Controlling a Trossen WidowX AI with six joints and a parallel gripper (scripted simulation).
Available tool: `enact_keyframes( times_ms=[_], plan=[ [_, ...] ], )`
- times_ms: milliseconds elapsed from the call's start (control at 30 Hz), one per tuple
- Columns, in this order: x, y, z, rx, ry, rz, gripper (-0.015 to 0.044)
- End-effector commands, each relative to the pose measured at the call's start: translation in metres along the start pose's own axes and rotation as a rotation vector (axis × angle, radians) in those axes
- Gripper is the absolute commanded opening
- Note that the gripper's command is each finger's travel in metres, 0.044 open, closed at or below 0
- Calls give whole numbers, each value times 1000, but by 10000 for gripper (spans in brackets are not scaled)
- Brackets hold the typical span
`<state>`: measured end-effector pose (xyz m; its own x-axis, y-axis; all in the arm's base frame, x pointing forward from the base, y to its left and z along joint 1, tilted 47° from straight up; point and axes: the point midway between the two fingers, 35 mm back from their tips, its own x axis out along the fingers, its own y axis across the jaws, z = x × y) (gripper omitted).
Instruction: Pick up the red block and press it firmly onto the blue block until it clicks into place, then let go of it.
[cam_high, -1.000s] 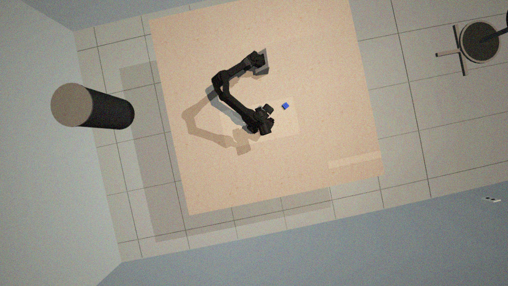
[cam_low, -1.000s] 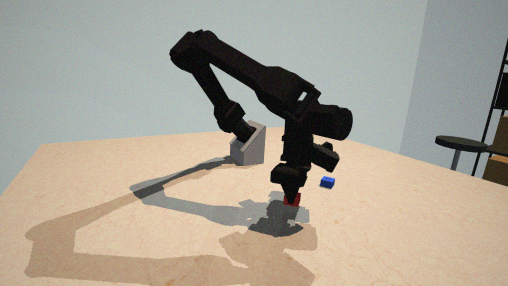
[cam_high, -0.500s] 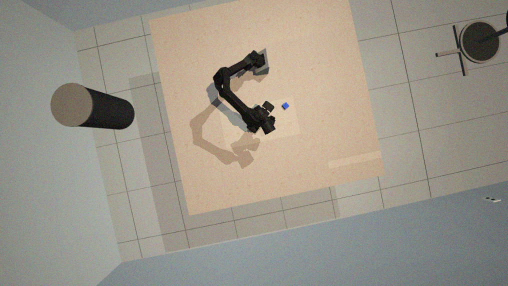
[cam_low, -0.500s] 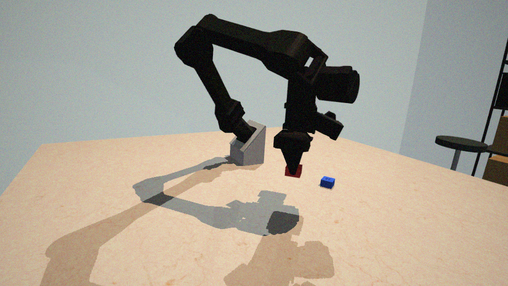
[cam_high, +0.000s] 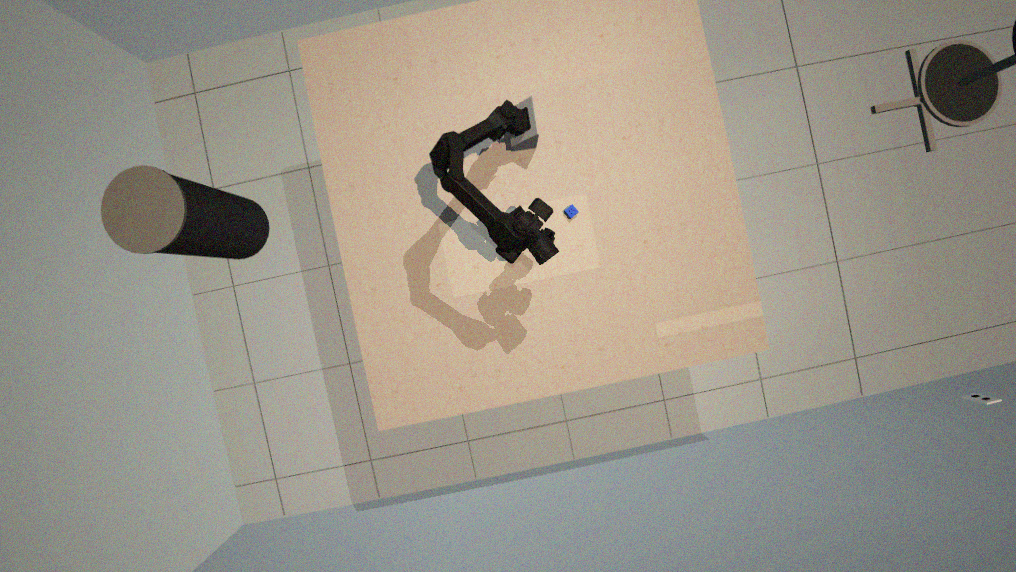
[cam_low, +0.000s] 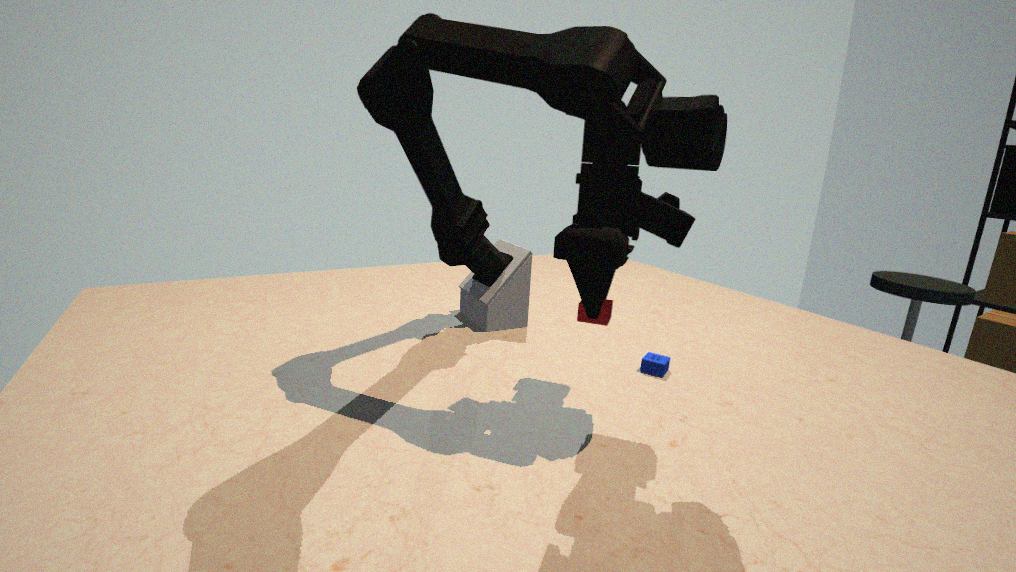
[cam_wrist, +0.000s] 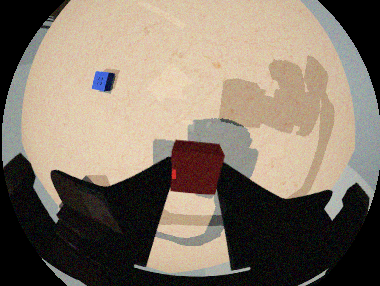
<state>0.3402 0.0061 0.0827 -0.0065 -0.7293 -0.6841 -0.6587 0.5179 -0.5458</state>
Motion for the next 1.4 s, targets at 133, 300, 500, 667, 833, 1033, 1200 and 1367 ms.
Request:
enact_keyframes(
  times_ms=[133, 300, 500, 667, 833, 1033, 1200, 1367],
  plan=[
    [8, 34, 25, 32, -5, 7, 0],
    [15, 54, 37, 60, -7, 9, 0],
    [23, 79, 50, 96, -8, 11, 0],
    [30, 100, 59, 127, -8, 11, 0],
    [38, 122, 66, 159, -7, 11, 0],
    [48, 148, 72, 198, -4, 9, 0],
    [54, 163, 73, 220, -3, 8, 0],
    [62, 162, 73, 220, -2, 7, 0]
  ],
)
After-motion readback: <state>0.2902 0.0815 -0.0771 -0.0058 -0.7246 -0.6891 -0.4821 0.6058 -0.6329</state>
